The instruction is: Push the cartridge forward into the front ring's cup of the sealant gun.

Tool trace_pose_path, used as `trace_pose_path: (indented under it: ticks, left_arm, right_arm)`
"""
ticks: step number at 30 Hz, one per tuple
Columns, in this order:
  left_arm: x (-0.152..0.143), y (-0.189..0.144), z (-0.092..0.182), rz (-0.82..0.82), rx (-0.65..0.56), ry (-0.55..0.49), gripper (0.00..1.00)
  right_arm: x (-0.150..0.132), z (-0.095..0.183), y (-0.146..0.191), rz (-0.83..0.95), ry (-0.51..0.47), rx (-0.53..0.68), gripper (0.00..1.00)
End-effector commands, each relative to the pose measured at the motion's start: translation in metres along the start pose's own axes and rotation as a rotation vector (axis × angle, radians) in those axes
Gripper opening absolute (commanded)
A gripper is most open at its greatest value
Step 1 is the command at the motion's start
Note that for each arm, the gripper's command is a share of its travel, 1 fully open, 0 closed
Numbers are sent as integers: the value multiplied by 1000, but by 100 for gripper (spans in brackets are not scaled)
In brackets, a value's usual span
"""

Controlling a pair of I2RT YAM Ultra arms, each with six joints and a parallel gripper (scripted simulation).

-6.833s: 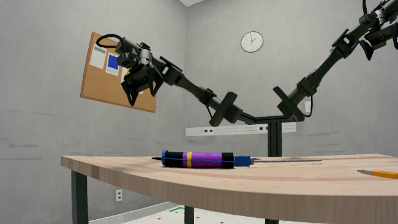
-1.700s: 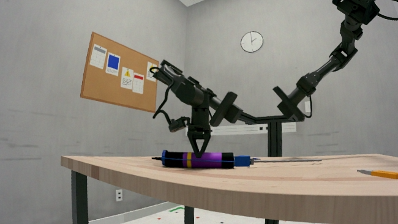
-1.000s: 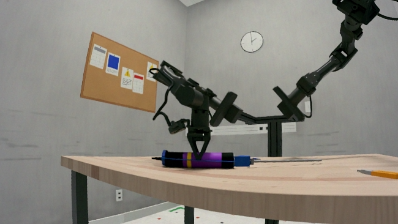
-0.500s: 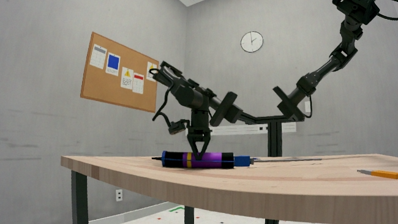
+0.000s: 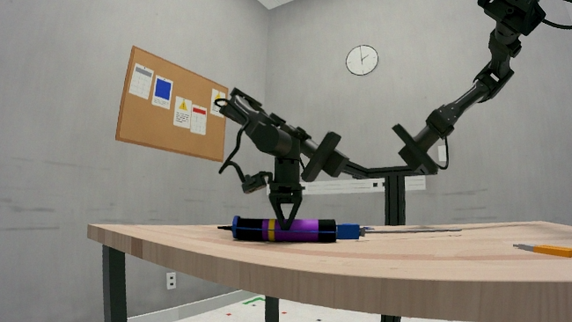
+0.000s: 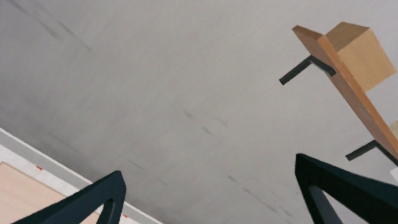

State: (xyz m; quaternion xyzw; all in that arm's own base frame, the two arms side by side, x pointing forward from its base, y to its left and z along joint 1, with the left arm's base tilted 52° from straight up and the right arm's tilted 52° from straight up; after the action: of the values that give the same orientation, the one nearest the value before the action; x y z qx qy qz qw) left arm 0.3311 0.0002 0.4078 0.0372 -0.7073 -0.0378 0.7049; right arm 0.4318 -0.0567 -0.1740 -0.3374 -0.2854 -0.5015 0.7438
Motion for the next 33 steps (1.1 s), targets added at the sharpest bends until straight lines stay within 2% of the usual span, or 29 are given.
trace_pose_path:
  ticks: [1,12,21,26,33]
  left_arm:
    - [10,-5,-2,-15,-29,-14,100]
    - [10,-5,-2,-15,-29,-15,100]
    - [10,-5,-2,-15,-29,-15,100]
    - [10,-5,-2,-15,-29,-15,100]
    - [10,-5,-2,-15,-29,-15,100]
  right_arm:
    - [-13,-12,-20,33,2,-52,0]
    - [-14,-13,-21,34,4,-57,0]
    - [17,8,10,-50,23,10,0]
    - [17,20,13,-37,39,27,0]
    - [19,23,16,-40,55,31,0]
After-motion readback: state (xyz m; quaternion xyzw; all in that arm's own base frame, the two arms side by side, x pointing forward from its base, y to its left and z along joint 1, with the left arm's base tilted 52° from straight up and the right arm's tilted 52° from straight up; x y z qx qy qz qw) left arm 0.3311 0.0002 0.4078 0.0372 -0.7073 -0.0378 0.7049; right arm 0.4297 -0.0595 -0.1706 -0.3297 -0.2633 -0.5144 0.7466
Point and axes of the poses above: on each arm, the point where the finger pads meet when closed, its own z axis back along the fingers, its own y axis across the jaws, x = y × z, the point moved 5 cm from there along z, back along the fingers, and after that the axes turned 6 degrees about -z, right-handed, at the moved point
